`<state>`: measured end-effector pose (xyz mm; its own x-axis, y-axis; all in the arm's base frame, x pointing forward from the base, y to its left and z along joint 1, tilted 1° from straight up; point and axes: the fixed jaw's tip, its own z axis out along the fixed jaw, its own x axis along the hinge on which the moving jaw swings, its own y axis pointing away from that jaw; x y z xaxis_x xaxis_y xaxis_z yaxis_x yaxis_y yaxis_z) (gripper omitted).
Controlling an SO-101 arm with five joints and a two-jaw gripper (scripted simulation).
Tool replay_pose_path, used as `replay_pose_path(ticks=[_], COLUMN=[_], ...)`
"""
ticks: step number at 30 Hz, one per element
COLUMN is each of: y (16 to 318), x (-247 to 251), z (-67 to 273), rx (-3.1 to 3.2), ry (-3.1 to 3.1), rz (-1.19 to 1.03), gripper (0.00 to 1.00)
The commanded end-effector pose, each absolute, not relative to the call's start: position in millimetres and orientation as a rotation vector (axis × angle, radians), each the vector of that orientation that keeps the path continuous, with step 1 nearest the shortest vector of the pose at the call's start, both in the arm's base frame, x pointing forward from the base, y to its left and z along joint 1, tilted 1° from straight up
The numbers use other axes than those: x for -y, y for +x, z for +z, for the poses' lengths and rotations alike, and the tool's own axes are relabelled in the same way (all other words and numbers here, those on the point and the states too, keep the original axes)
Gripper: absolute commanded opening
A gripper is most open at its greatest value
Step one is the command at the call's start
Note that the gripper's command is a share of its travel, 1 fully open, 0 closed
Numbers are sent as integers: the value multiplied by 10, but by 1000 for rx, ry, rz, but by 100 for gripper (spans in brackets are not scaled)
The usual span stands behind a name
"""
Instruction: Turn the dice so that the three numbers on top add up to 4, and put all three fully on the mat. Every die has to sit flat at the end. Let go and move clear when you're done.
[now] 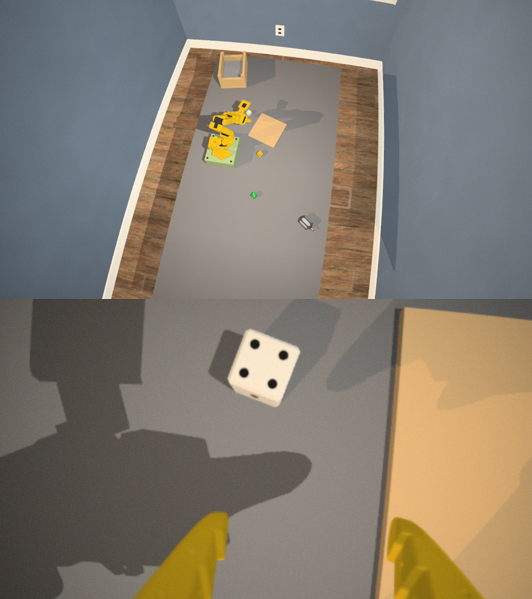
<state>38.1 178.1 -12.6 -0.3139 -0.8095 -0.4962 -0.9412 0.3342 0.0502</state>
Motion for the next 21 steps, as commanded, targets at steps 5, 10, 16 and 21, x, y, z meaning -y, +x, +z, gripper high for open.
replay_pose_path(ticks=[5,10,16,21], y=[416,425,425,425], x=[-1978,-2010,-2011,-2011], z=[-138,-144,-144,-144], rx=[-2206,-2204,-2204,-2204], ry=[-1532,-1531,-1531,-1531], rz=[496,498,498,498], gripper=[28,28,28,28])
